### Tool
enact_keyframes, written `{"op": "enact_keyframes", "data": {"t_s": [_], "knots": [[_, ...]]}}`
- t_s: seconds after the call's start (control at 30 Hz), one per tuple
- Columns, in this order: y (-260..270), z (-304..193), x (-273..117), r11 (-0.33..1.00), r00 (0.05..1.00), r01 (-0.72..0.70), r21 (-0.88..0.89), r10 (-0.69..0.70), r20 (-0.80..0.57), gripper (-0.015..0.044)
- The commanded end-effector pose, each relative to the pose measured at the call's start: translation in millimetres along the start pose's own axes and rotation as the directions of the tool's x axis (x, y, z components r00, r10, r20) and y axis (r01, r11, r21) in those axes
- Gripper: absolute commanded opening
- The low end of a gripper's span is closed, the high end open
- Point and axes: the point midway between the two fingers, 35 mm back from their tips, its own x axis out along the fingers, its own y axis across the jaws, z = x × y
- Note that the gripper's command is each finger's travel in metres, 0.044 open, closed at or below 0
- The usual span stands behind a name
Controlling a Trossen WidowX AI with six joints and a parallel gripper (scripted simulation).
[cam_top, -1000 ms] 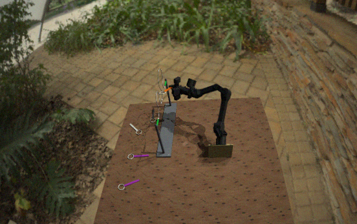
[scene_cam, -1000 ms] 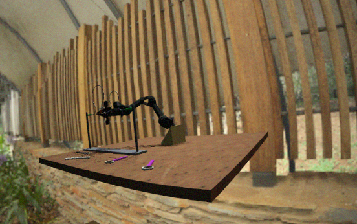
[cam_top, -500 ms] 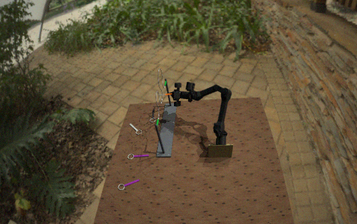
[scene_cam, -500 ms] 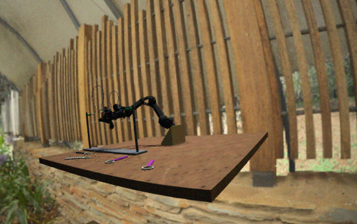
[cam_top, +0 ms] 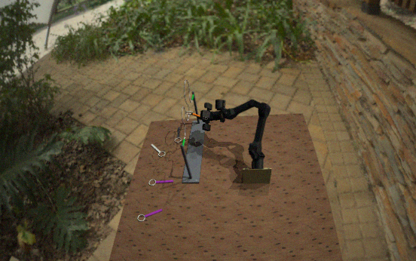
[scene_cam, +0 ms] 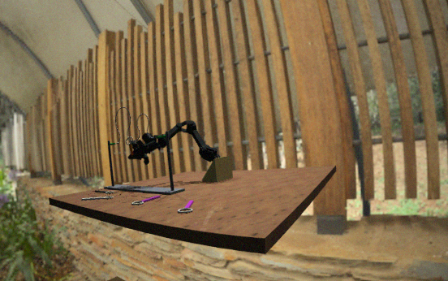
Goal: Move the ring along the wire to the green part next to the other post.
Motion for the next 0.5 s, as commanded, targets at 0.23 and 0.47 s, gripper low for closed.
{"op": "enact_keyframes", "data": {"t_s": [0.23, 0.47], "knots": [[35.4, 5.4, -7.3, 0.970, 0.992, -0.117, 0.212, 0.122, -0.011, -0.0150], [55.5, 11.4, -13.2, 0.929, 0.981, -0.179, 0.325, 0.192, -0.007, -0.0150]]}}
